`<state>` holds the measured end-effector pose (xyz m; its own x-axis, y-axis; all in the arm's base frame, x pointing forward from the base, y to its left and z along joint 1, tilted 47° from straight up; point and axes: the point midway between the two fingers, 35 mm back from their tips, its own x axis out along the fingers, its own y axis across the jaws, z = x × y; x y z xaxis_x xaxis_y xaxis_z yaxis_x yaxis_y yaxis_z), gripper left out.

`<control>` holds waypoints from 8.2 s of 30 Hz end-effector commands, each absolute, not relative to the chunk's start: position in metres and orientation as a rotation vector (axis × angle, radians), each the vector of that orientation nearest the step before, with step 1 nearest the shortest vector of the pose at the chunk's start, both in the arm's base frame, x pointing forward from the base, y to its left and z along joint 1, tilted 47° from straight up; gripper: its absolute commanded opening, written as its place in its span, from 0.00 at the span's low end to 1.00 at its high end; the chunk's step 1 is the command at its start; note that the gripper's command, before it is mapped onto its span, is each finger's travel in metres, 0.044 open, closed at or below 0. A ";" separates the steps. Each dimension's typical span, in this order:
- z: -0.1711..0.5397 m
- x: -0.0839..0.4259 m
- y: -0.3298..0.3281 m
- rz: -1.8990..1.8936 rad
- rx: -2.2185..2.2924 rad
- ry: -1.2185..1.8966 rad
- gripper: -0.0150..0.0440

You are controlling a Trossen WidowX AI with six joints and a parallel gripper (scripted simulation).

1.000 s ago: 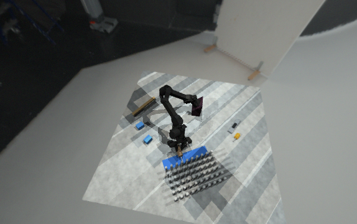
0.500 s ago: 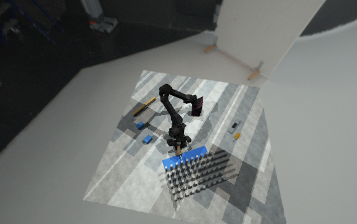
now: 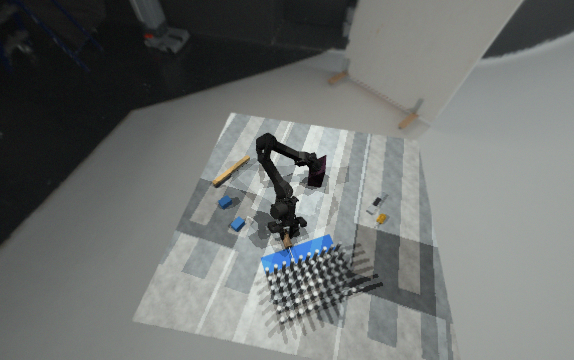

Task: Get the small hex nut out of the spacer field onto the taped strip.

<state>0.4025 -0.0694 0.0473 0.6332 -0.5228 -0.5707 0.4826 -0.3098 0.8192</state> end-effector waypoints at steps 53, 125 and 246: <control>0.059 0.372 -0.085 -0.994 1.599 -0.028 0.25; 0.072 0.337 -0.103 -0.996 1.598 -0.027 0.25; 0.189 0.280 -0.021 -1.010 1.609 -0.021 0.25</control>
